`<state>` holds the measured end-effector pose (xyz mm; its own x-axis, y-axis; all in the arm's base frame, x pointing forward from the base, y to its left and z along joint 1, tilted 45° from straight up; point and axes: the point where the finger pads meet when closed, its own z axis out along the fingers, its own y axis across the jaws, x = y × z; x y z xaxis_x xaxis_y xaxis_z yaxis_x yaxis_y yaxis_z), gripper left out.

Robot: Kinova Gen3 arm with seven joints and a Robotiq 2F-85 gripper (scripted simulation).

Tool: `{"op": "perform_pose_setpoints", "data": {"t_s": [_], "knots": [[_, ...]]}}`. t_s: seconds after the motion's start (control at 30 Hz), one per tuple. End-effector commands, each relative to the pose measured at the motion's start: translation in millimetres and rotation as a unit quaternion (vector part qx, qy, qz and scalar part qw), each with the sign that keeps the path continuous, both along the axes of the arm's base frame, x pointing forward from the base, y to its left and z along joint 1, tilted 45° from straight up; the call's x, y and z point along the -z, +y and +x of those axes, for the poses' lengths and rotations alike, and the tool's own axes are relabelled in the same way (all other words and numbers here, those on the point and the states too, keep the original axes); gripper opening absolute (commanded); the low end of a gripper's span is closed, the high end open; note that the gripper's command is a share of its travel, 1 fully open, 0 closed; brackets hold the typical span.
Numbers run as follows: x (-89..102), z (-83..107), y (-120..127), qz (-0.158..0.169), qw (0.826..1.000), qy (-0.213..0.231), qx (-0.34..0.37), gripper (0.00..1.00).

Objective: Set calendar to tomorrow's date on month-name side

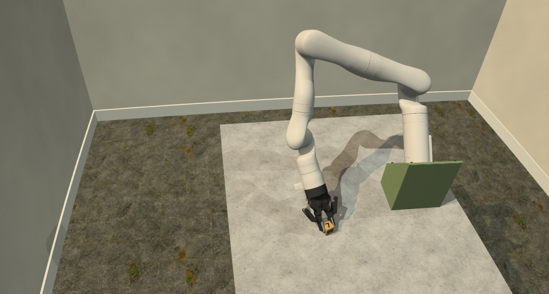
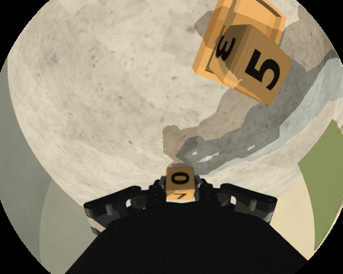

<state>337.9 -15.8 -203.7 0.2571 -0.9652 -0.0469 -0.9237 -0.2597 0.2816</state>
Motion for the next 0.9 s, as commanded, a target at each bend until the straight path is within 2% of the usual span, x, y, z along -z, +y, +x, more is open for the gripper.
{"op": "perform_pose_setpoints", "data": {"t_s": [0.0, 0.87], "knots": [[-0.3, 0.5, 0.8, 0.000, 1.000, 0.000, -0.001, 0.28], [1.8, 0.5, -1.3, 0.000, 1.000, 0.000, -0.001, 0.28]]}}
